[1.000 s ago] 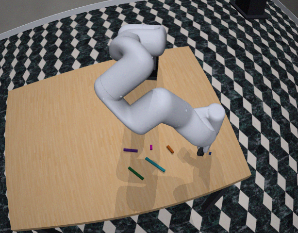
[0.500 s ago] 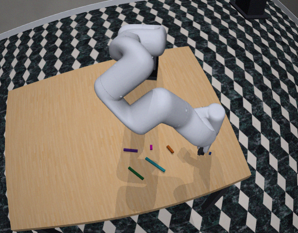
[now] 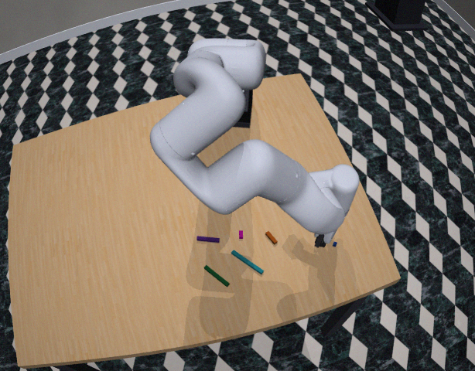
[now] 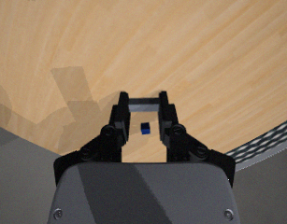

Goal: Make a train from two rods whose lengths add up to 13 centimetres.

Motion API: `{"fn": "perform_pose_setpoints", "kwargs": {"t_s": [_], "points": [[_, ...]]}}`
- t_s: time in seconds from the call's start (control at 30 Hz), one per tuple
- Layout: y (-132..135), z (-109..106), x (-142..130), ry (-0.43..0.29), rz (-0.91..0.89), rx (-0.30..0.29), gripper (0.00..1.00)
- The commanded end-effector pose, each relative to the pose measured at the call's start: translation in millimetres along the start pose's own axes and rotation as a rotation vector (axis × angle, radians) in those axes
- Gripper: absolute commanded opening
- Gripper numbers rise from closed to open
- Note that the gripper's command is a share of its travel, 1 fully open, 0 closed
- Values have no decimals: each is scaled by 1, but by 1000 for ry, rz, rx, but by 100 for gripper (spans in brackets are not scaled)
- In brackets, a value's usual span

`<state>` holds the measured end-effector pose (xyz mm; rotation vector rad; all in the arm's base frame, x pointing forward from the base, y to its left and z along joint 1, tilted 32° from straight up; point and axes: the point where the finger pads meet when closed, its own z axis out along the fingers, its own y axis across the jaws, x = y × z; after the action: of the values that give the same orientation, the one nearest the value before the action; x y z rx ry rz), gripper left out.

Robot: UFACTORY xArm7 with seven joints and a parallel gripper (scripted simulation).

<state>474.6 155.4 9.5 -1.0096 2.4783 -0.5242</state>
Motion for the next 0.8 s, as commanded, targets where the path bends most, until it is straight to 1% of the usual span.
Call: {"fn": "perform_pose_setpoints", "kwargs": {"t_s": [0.0,0.37,0.57,0.67,0.77], "points": [[0,-1,-1,-3,-1,0,27],[0,-1,-1,-3,-1,0,27],[0,-7,-1,-3,-1,0,27],[0,-22,-1,-3,-1,0,27],[0,-43,-1,-3,-1,0,27]]}}
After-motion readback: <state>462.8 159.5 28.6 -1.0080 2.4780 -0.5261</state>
